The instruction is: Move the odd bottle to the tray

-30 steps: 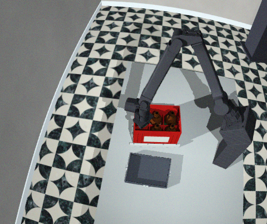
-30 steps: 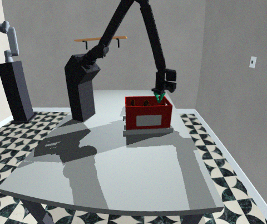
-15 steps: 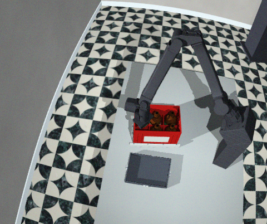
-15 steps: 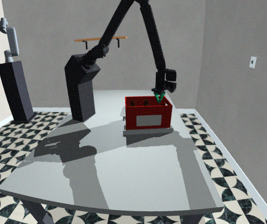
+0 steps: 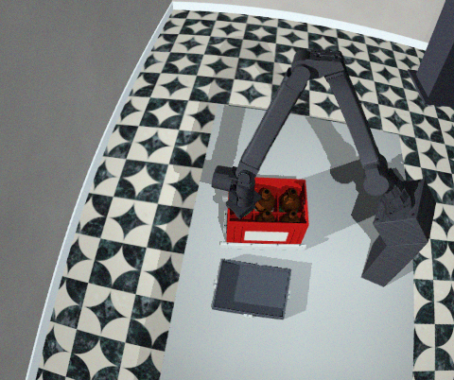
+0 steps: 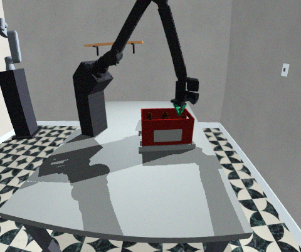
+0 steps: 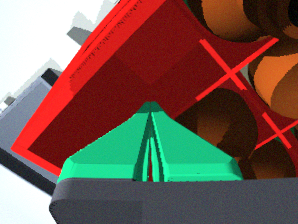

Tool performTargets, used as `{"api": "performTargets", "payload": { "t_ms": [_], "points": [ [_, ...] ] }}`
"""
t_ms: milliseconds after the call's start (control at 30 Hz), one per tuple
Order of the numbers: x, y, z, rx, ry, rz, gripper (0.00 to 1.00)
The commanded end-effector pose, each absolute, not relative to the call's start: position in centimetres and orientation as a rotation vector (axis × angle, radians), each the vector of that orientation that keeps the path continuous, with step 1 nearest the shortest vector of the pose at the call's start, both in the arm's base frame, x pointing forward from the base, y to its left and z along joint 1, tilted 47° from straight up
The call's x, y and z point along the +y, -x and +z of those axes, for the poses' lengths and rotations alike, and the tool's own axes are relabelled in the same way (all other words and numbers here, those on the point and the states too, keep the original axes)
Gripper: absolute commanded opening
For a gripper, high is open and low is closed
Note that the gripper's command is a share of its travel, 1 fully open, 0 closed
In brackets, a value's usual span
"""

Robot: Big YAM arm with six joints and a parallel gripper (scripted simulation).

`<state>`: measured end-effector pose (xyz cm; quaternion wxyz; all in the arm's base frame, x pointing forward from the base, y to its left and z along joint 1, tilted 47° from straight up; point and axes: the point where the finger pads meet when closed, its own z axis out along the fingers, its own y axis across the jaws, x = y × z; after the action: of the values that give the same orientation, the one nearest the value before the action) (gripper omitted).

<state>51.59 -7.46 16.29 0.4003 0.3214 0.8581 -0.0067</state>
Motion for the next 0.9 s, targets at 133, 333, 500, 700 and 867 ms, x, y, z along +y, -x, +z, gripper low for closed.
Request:
{"api": "performTargets", "payload": {
  "t_ms": [133,333,500,700,867],
  "points": [
    [-7.96,-52.31,16.73,2.153,-0.808,-0.015,0.61],
    [-7.96,-52.31,16.73,2.153,-0.808,-0.015,0.61],
    [-7.96,-52.31,16.73,2.153,-0.808,-0.015,0.61],
    [-7.96,-52.31,16.73,2.153,-0.808,-0.015,0.61],
    [-7.96,-52.31,16.73,2.153,-0.808,-0.015,0.61]
  ]
}}
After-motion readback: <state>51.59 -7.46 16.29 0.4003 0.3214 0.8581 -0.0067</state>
